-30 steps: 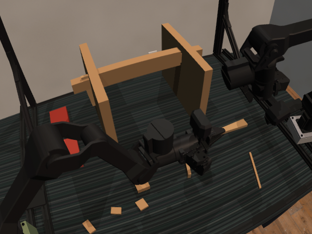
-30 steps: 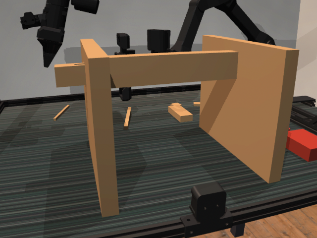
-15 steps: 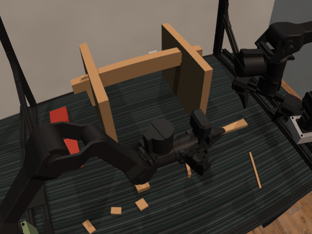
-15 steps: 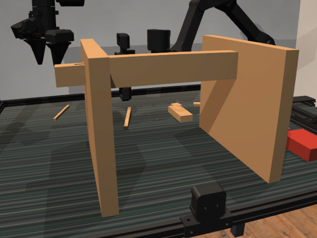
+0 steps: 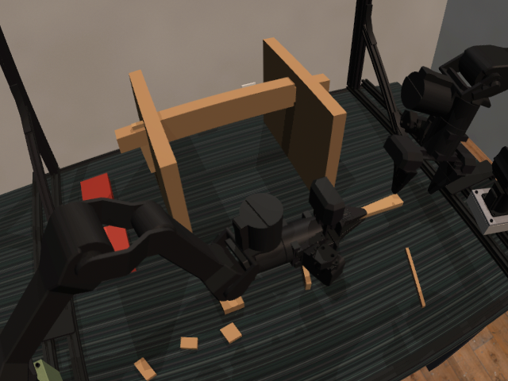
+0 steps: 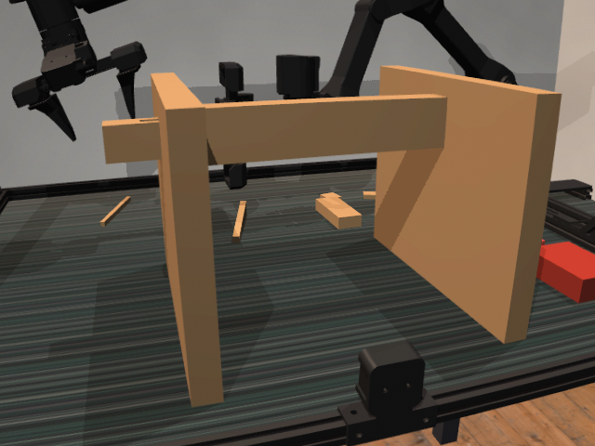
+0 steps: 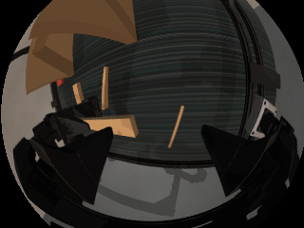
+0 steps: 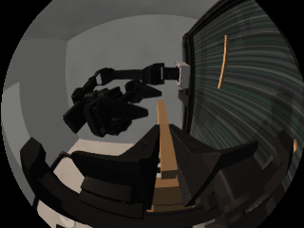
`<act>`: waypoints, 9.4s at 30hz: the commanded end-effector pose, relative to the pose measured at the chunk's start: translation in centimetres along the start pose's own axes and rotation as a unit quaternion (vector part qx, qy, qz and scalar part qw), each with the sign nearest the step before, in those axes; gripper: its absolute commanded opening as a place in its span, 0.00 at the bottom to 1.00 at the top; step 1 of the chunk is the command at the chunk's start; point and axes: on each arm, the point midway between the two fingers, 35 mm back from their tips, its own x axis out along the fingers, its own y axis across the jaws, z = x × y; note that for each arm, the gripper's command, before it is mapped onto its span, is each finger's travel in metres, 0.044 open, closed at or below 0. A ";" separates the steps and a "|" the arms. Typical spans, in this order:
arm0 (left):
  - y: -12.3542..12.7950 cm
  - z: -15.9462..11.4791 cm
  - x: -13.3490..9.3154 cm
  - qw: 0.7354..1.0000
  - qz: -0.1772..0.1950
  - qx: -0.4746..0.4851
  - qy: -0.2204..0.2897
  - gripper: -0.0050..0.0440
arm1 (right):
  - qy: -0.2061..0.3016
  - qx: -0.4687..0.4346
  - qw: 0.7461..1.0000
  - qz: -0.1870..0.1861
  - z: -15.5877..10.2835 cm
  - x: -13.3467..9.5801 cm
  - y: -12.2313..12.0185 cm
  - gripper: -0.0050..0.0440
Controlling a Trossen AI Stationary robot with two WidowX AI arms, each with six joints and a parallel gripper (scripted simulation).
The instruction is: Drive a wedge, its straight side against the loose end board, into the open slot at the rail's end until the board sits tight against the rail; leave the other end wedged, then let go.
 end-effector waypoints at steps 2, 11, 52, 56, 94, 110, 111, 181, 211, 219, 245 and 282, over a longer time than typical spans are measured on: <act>0.0 0.0 0.2 0.989 0.050 -0.138 0.000 1.00 | 0.000 0.000 1.000 0.002 0.0 0.0 0.1 0.10; 0.2 0.0 0.4 0.924 0.127 -0.360 -0.034 1.00 | 0.000 0.000 1.000 0.002 0.0 0.0 0.1 0.10; 2.9 -0.2 4.0 0.626 0.205 -0.726 -0.197 1.00 | 0.000 0.000 1.000 0.002 0.0 0.0 0.1 0.10; 3.3 -0.4 4.9 0.626 0.205 -0.726 -0.197 1.00 | 0.000 0.000 1.000 0.002 0.0 0.0 0.1 0.10; 3.6 -0.3 4.6 0.622 0.208 -0.727 -0.202 0.10 | 0.000 0.000 1.000 0.002 0.0 0.0 0.1 0.30; 3.6 -0.3 4.6 0.622 0.208 -0.727 -0.202 0.10 | 0.000 0.000 1.000 0.002 -0.1 -0.7 0.1 0.51; 3.6 -0.3 4.6 0.622 0.208 -0.727 -0.202 0.10 | 0.000 0.001 1.000 0.002 -0.1 -1.5 0.0 0.51; 12.1 5.2 -1.5 0.502 0.051 -0.816 -0.283 0.10 | 0.053 -0.700 0.706 0.090 3.0 -28.0 26.1 1.00; 11.8 27.1 -16.4 0.036 -0.373 -0.926 -0.029 0.10 | 0.053 -0.700 0.706 0.090 3.0 -28.0 26.1 1.00; 11.6 26.8 -14.9 -0.098 -0.350 -0.929 0.072 0.10 | 0.053 -0.700 0.706 0.090 3.0 -28.0 26.1 1.00; 12.4 27.2 -14.6 -0.114 -0.356 -0.923 0.089 0.10 | 0.053 -0.700 0.706 0.090 3.0 -28.0 26.1 1.00; 14.0 26.9 -13.8 -0.114 -0.357 -0.923 0.085 0.10 | 0.053 -0.700 0.706 0.090 3.0 -28.0 26.1 1.00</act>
